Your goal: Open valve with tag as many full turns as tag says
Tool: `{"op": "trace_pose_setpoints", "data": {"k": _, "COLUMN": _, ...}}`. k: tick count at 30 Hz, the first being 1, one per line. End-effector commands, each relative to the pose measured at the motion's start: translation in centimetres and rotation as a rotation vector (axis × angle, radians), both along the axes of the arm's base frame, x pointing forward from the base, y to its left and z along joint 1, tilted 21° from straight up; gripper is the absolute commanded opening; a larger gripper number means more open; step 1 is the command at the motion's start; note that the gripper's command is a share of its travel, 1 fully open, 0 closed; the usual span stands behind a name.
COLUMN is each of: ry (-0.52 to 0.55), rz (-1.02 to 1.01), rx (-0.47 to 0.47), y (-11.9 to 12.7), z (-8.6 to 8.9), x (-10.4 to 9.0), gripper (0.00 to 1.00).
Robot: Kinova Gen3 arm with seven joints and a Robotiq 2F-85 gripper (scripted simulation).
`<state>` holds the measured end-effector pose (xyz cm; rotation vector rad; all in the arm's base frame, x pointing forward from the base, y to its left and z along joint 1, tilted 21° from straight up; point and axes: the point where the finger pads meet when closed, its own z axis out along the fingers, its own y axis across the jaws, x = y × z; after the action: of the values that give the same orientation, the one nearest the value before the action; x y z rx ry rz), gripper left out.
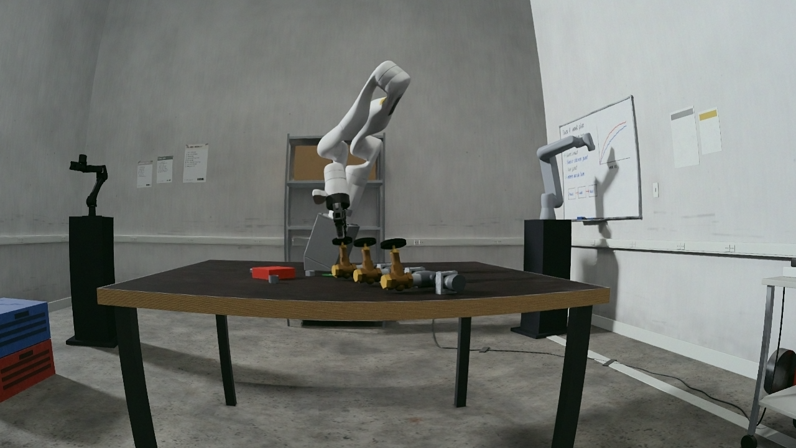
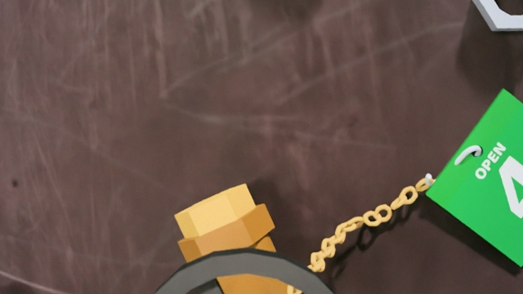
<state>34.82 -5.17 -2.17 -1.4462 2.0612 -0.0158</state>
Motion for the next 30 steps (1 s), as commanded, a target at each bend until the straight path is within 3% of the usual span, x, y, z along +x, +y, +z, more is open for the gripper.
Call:
{"op": "trace_pose_setpoints", "data": {"k": 1, "ry": -0.001, "rz": -0.001, "rx": 0.0, "y": -0.04, "z": 0.04, "x": 0.03, "gripper": 1.0}}
{"op": "trace_pose_setpoints", "data": {"k": 30, "ry": 0.061, "rz": -0.156, "rx": 0.092, "y": -0.04, "z": 0.04, "x": 0.03, "gripper": 1.0}}
